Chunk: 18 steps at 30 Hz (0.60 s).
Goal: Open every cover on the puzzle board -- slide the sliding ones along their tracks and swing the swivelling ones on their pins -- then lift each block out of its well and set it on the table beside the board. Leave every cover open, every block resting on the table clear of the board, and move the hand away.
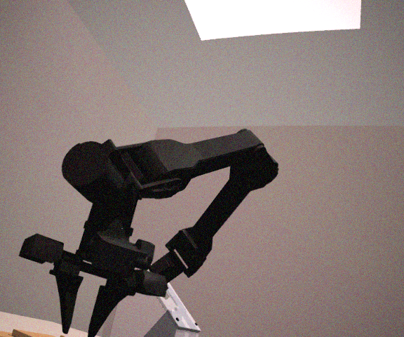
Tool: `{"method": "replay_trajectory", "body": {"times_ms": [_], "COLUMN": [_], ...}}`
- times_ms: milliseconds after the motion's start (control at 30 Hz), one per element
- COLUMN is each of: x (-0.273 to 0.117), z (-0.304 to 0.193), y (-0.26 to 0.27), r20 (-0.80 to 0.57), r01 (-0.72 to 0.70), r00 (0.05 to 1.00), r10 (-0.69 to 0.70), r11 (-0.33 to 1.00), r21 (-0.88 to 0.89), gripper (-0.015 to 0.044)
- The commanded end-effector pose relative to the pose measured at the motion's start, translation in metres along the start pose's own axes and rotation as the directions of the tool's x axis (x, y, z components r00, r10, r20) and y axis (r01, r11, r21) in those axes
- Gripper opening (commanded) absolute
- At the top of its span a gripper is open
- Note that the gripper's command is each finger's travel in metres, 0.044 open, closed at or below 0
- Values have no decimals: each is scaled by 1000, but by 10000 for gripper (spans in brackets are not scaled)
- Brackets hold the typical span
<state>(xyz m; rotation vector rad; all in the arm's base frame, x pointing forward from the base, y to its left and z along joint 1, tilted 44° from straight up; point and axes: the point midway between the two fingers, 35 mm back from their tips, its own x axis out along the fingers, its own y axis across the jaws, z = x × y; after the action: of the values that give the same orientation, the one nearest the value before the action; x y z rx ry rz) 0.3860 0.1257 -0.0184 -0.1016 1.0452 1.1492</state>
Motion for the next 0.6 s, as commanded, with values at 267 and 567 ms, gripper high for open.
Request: {"method": "replay_trajectory", "body": {"times_ms": [267,567], "x": [5,8], "z": [0,0], "y": [0,0], "r20": [3,3], "r01": [-2,-1], "r00": [1000,1000], "r10": [2,3], "r11": [979,940], "r21": [-203,-340], "gripper": [144,144]}}
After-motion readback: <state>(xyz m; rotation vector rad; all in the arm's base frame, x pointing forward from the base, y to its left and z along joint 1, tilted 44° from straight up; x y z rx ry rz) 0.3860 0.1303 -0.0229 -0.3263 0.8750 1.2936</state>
